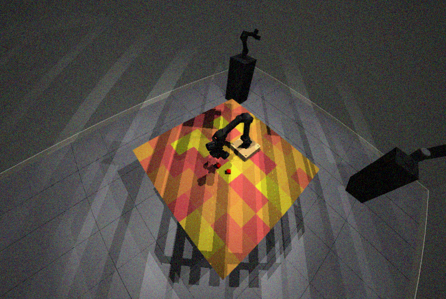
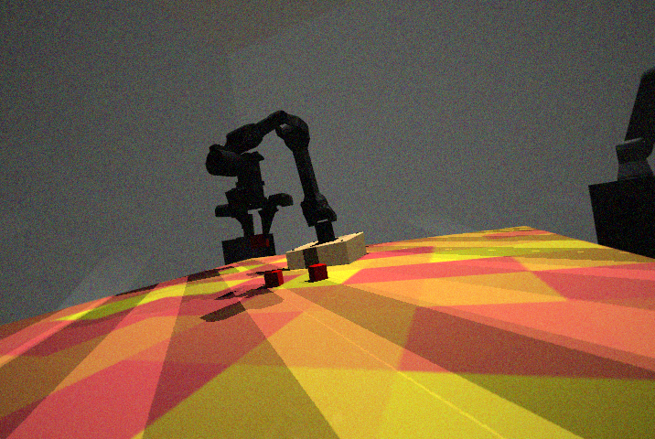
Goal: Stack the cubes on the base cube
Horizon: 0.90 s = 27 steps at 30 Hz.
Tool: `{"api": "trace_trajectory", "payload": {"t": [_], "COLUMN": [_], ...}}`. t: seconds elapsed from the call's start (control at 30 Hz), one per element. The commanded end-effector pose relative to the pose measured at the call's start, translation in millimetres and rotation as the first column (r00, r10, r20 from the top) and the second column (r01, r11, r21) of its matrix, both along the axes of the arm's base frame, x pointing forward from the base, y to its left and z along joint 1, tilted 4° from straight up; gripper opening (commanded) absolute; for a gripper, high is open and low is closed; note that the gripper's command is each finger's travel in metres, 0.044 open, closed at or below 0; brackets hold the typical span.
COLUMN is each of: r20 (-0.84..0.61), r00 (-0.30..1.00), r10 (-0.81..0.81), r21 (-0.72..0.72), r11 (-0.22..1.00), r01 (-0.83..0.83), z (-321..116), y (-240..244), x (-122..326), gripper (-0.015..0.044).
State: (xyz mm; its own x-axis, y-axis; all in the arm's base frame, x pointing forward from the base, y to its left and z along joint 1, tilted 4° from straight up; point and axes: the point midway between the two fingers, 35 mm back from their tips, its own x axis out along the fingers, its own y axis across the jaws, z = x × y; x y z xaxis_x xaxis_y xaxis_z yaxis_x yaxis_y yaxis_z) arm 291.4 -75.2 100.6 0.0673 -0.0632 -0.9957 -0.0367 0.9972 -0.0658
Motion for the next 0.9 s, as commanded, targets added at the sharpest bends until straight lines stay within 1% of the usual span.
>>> {"api": "trace_trajectory", "payload": {"t": [0.0,0.2,0.43,0.63,0.87], "r20": [0.002,0.010,0.017,0.021,0.021], "r00": [0.994,0.961,0.891,0.804,0.675], "r10": [-0.113,-0.275,-0.454,-0.595,-0.738], "r21": [0.004,0.017,0.034,0.049,0.067], "r11": [0.994,0.961,0.891,0.804,0.674], "r01": [0.113,0.275,0.453,0.593,0.735], "z": [-4.2,-7.8,-11.9,-15.5,-19.7], "y": [7.7,20.1,34.7,47.3,62.1], "x": [2.1,4.8,7.3,8.8,9.8], "gripper": [0.0105,0.0105,0.0105,0.0105,0.0105]}}
